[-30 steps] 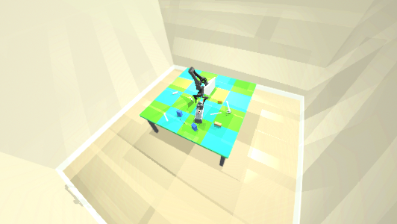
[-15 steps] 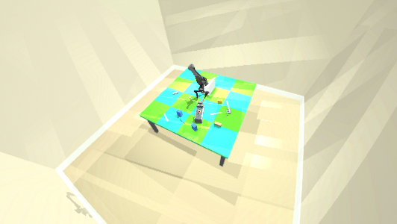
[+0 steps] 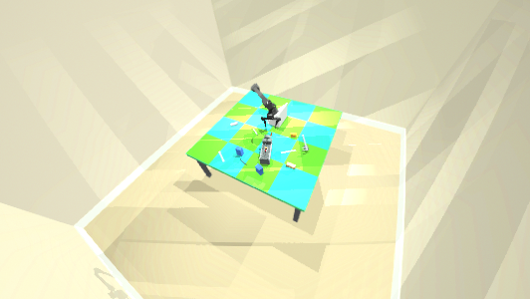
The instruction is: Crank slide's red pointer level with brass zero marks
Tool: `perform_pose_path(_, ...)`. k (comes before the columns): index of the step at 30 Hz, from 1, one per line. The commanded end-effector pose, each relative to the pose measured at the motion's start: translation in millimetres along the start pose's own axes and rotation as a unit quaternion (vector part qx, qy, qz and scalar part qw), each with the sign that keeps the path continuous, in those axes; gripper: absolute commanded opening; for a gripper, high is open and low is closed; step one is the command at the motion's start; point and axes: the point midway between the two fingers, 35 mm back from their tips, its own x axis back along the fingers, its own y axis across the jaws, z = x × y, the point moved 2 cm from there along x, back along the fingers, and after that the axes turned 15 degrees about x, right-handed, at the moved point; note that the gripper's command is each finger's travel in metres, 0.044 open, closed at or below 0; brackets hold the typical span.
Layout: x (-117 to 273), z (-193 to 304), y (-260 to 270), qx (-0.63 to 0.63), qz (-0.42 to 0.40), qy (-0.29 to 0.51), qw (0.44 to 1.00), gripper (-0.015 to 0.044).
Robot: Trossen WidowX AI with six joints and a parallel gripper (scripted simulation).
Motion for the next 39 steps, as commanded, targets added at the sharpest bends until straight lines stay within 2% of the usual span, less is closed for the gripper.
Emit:
perform_pose_path(1, -6.4, 9.7, 3.1, 0.001, -0.003, 0.000, 1.000, 0.0440)
perform_pose_path(14, -48.1, 52.4, 13.6, 0.002, -0.002, 0.000, 1.000, 0.0440)
perform_pose_path(39, -72.6, 73.5, 19.7, 0.002, -0.002, 0.000, 1.000, 0.0440)
